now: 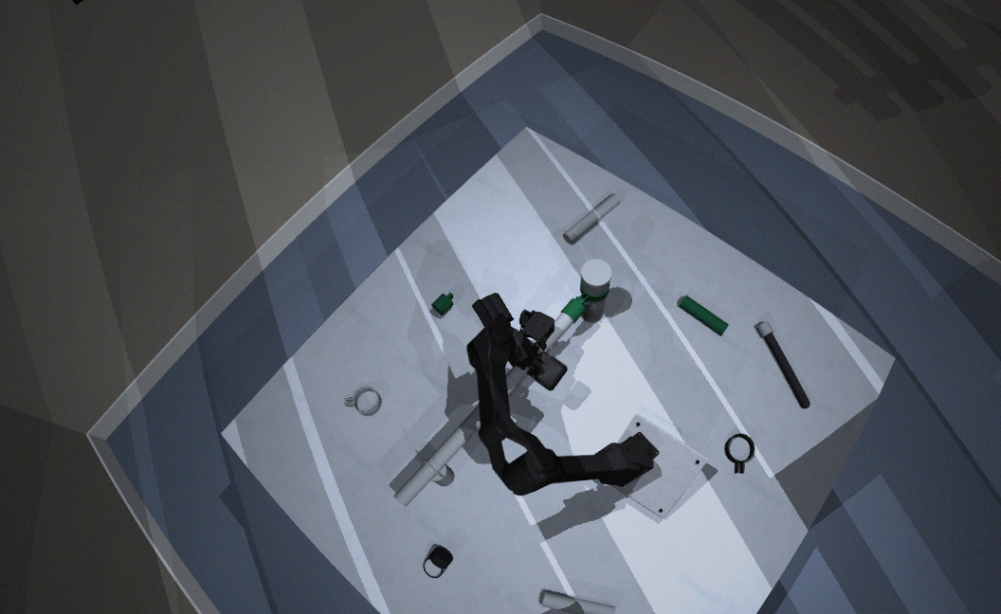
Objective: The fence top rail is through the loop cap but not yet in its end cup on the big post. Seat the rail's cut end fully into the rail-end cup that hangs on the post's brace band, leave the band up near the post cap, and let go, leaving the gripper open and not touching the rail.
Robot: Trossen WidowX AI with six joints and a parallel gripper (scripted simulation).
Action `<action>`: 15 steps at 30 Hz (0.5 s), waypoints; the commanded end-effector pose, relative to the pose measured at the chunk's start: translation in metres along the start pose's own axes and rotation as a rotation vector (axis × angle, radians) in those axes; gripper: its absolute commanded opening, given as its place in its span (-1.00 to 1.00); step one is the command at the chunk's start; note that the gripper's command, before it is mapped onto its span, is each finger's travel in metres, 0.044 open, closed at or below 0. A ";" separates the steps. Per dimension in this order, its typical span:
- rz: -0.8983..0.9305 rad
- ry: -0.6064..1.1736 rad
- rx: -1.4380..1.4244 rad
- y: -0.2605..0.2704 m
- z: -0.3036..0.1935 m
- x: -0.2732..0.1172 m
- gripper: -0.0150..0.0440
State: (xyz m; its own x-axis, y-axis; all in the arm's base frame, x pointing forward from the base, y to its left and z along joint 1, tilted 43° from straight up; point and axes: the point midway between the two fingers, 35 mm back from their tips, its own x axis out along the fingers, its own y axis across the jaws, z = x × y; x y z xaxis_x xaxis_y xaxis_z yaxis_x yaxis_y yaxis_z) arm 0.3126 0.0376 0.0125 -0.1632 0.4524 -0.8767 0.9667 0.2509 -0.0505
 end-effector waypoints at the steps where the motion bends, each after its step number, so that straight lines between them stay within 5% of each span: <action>1: 0.004 -0.009 0.001 0.000 0.005 -0.001 -0.49; 15: 0.000 -0.001 0.001 0.000 0.001 0.000 -0.49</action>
State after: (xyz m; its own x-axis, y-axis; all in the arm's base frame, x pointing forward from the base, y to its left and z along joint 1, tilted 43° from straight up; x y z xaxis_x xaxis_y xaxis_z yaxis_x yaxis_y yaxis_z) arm 0.3127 0.0371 0.0120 -0.1632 0.4525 -0.8767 0.9667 0.2508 -0.0505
